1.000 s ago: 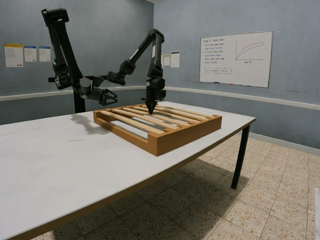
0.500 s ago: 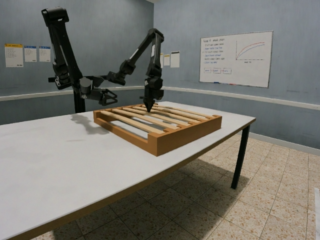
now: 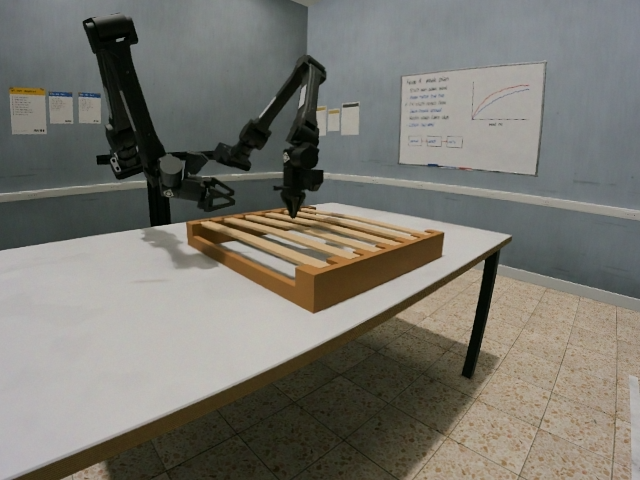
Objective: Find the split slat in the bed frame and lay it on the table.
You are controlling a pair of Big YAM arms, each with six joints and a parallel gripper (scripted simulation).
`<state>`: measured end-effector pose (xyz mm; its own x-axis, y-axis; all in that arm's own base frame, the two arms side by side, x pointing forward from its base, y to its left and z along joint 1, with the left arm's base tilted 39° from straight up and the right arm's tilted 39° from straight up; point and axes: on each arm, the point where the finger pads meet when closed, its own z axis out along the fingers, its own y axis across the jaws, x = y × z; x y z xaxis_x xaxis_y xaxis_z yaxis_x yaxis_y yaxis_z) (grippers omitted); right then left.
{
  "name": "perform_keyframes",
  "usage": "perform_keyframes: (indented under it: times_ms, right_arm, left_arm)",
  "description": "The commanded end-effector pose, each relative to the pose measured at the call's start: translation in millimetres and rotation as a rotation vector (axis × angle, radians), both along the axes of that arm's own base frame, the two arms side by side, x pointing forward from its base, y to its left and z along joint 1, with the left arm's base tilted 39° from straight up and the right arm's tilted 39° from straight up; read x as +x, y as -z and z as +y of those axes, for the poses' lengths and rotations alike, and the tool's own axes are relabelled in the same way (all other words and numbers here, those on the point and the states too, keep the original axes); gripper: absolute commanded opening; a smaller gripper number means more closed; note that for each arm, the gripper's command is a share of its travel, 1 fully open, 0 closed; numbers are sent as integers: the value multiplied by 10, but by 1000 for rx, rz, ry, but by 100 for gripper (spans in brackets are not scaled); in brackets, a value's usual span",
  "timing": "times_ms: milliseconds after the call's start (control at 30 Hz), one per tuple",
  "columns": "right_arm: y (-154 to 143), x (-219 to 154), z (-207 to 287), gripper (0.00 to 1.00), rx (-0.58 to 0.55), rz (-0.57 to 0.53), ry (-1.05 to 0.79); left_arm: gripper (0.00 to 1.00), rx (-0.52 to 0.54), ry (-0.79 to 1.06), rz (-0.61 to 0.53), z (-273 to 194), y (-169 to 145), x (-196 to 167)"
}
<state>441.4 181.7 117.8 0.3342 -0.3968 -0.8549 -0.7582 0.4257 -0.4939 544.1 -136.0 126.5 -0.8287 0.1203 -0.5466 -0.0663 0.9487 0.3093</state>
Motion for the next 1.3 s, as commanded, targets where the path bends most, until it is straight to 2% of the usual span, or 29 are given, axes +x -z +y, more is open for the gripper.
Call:
perform_keyframes:
  times_ms: [0, 267, 433, 800, 1267]
  right_arm:
    - [-51, 1, 38, 100, 3, -16, -10]
    - [-51, 1, 38, 100, 3, -16, -10]
    - [-51, 1, 38, 100, 3, -16, -10]
    - [-51, 1, 38, 100, 3, -16, -10]
    - [-25, 7, -10, 100, -3, -11, 4]
  left_arm:
    - [0, -24, 12, -18, -429, 113, 120]
    - [0, -16, 20, -19, -626, 234, 149]
    - [0, -16, 38, -34, -678, 136, 152]
    - [0, -16, 38, -32, -677, 139, 149]
    - [0, -3, 15, -9, -441, 481, 426]
